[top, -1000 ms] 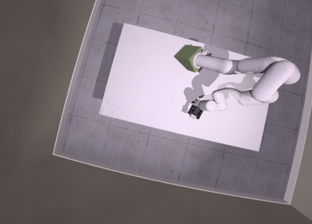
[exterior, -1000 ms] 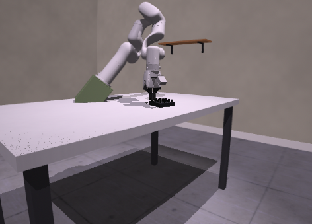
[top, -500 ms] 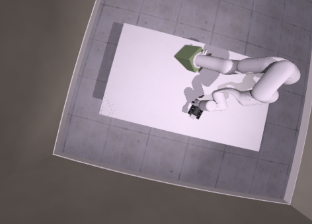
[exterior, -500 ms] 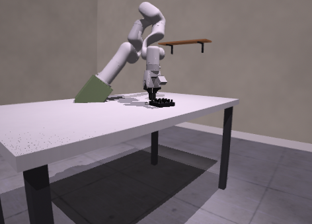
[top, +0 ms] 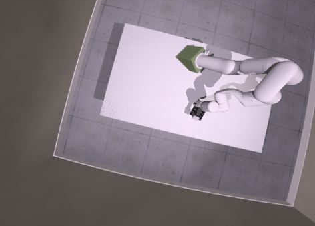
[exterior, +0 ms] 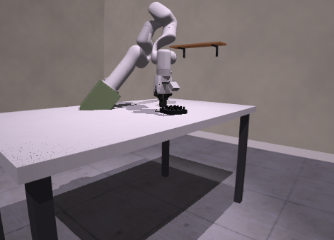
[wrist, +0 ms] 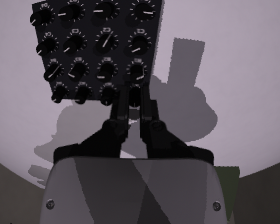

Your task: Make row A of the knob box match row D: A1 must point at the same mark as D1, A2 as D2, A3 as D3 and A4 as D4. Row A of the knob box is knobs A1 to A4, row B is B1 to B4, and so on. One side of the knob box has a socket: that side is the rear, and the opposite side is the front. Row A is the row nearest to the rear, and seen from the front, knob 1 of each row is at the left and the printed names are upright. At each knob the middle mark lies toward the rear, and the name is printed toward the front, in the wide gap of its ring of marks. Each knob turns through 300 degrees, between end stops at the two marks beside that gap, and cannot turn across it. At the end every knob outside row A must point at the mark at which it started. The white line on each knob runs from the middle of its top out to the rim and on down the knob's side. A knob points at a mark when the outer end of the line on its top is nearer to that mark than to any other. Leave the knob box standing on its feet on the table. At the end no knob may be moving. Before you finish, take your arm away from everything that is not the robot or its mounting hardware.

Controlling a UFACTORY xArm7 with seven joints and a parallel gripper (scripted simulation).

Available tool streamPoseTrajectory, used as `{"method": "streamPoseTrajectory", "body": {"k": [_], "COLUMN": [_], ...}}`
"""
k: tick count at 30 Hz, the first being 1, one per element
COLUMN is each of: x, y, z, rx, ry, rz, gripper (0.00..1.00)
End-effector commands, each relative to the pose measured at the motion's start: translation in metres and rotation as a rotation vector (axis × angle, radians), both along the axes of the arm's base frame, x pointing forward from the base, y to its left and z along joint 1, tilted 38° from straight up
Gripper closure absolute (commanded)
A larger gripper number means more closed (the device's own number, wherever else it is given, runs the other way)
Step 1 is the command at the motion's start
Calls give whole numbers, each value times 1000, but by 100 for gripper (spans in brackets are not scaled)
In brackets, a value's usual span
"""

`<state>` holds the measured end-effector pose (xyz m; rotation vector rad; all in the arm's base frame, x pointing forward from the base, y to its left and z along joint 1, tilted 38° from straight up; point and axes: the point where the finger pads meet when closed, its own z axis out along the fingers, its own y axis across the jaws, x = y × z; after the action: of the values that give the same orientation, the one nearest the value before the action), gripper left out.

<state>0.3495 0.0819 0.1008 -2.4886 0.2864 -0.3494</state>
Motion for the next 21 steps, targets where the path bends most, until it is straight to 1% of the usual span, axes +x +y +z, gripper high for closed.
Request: {"method": "streamPoseTrajectory", "body": {"k": [1,7,17,19,21], "x": [1,1,1,1,1], "y": [-1,-1,-1,-1,-1], "z": [1,1,1,1,1], "rx": [-7,-25,-79,-79,-92], "ry": [-16,-47,-139,-139,-161], "rz": [17,63,197,197,230], "gripper": [92,92,92,92,92]}}
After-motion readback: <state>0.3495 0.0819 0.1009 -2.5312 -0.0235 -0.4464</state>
